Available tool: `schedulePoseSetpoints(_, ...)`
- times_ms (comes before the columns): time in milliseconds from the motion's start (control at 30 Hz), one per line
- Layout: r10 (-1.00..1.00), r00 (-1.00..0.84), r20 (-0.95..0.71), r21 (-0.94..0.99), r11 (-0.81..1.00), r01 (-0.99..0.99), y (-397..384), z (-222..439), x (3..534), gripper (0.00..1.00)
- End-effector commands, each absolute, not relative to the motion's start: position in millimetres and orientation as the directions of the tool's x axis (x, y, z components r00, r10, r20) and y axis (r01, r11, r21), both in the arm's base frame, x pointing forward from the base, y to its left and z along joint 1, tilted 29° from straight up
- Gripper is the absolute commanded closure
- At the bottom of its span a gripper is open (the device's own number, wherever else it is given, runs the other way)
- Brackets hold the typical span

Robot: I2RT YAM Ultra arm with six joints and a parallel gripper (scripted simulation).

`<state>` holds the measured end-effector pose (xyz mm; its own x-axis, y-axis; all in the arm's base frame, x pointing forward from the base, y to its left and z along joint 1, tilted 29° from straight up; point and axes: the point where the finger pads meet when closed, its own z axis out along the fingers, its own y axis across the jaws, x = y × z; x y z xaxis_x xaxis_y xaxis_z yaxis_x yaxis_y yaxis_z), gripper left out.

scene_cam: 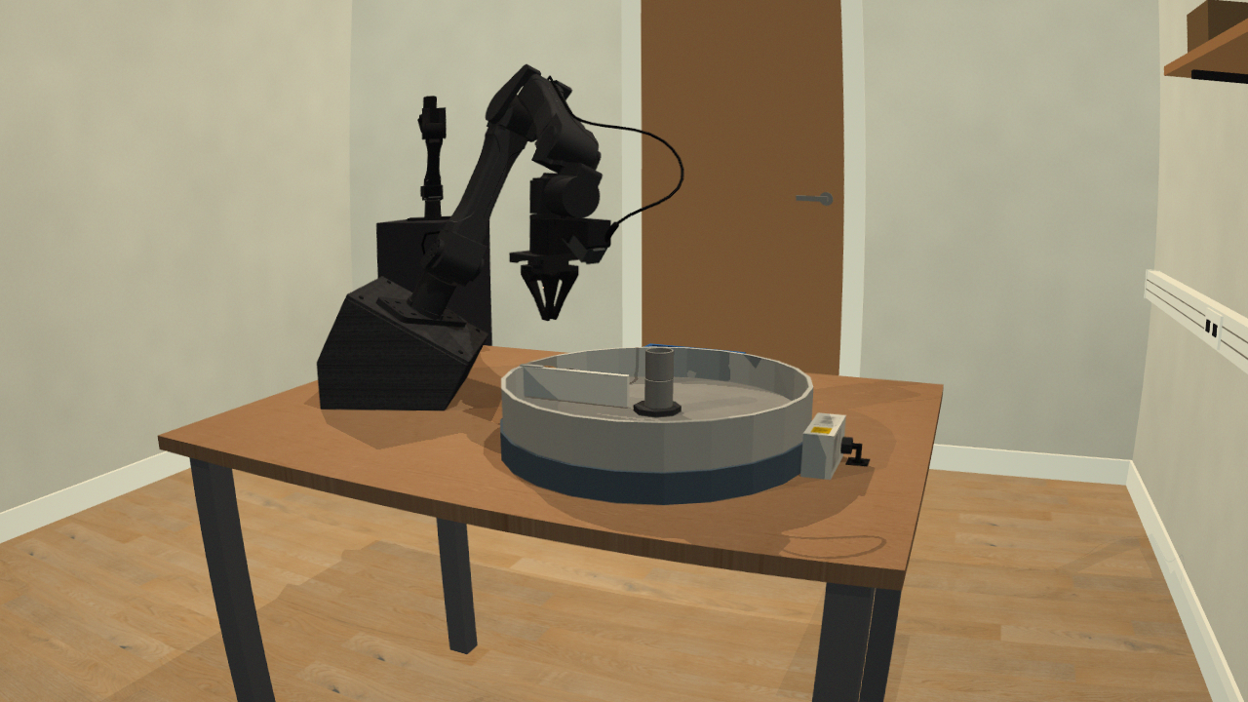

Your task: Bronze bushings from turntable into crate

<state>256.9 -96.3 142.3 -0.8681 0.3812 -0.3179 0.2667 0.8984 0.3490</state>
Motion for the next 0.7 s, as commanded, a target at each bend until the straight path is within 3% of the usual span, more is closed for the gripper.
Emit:
schedulePoseSetpoints(0,0.381,-0.843,-0.381,0.338,0.906,0.256,-104.8,160.9,266.0,0.87)
schedulePoseSetpoints(367,0.38,-0.842,-0.383,0.338,0.906,0.255,-104.9,160.7,267.1,0.87)
schedulePoseSetpoints(567,0.382,-0.867,-0.319,0.345,0.899,0.269,-94.0,125.4,269.3,0.87)
schedulePoseSetpoints(667,0.383,-0.836,-0.392,0.322,0.909,0.266,-104.7,147.3,276.1,0.87)
